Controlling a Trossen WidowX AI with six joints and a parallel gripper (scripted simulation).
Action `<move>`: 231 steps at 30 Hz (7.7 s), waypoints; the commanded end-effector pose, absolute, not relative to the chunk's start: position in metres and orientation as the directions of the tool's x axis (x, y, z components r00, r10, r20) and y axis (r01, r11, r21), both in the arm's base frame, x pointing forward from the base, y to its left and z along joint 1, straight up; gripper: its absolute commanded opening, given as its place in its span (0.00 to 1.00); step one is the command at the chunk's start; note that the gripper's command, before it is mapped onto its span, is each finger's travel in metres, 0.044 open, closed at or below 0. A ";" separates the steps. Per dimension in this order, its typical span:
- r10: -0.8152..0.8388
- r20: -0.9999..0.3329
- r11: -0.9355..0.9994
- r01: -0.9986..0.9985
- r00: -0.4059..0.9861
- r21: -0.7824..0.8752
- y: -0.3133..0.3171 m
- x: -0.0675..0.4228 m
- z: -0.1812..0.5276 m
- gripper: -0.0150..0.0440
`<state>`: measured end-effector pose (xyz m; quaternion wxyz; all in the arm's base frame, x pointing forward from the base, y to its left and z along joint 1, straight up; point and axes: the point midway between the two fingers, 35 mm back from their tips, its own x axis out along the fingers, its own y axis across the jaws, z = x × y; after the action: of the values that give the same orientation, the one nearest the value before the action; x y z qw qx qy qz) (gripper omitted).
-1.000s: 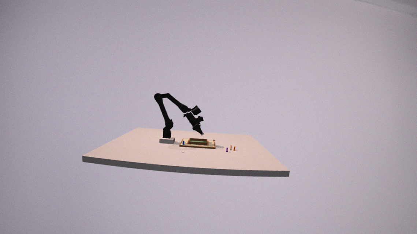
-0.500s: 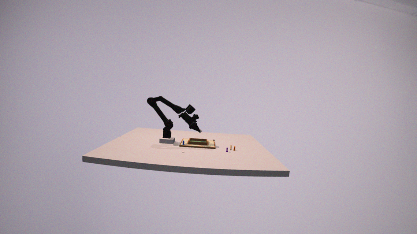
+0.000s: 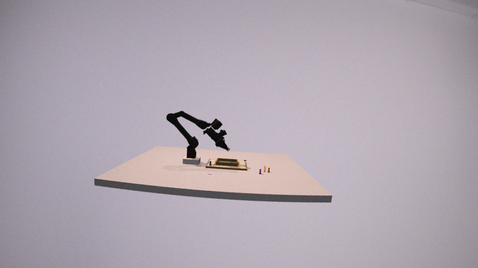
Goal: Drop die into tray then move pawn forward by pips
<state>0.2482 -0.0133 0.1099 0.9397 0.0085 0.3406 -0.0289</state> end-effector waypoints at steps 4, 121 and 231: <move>-0.048 -0.641 0.998 0.060 0.766 -0.004 -0.013 0.248 0.110 0.30; -0.016 -1.000 0.975 0.223 0.023 -0.011 -0.124 0.155 0.029 0.25; -0.018 -0.999 0.975 0.223 0.033 -0.010 -0.130 0.290 0.082 1.00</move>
<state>0.2899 -0.1296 0.0658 0.7128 0.0743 0.6928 -0.0802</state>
